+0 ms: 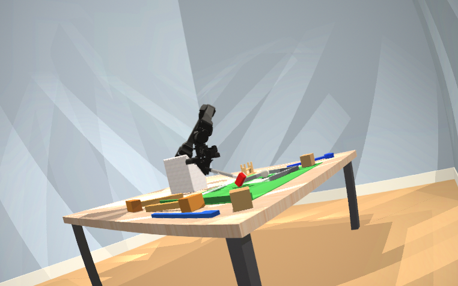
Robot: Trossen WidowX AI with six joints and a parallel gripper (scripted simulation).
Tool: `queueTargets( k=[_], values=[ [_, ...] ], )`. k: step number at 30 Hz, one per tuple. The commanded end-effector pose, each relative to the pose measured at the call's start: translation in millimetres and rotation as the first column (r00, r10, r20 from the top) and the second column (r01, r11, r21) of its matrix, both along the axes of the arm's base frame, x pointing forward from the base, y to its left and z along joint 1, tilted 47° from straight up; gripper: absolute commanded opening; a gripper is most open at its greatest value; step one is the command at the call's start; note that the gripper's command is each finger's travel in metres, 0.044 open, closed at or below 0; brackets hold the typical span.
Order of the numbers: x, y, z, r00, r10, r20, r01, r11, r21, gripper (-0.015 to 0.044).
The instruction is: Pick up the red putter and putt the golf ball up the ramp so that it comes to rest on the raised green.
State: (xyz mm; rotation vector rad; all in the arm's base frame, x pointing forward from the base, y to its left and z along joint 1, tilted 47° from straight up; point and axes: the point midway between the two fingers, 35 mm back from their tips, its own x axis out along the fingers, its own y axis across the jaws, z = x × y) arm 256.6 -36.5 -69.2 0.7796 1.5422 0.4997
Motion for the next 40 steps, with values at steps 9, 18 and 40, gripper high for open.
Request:
queueTargets(
  k=[9,18,40],
  values=[
    [3.2,-38.2,36.4,1.000,-0.002,0.025,0.003,1.000,-0.015,0.0000],
    [2.5,-32.9,30.7,1.000,-0.011,0.016,0.011,1.000,-0.007,0.0000],
    [2.5,-32.9,30.7,1.000,-0.011,0.016,0.011,1.000,-0.007,0.0000]
  ],
)
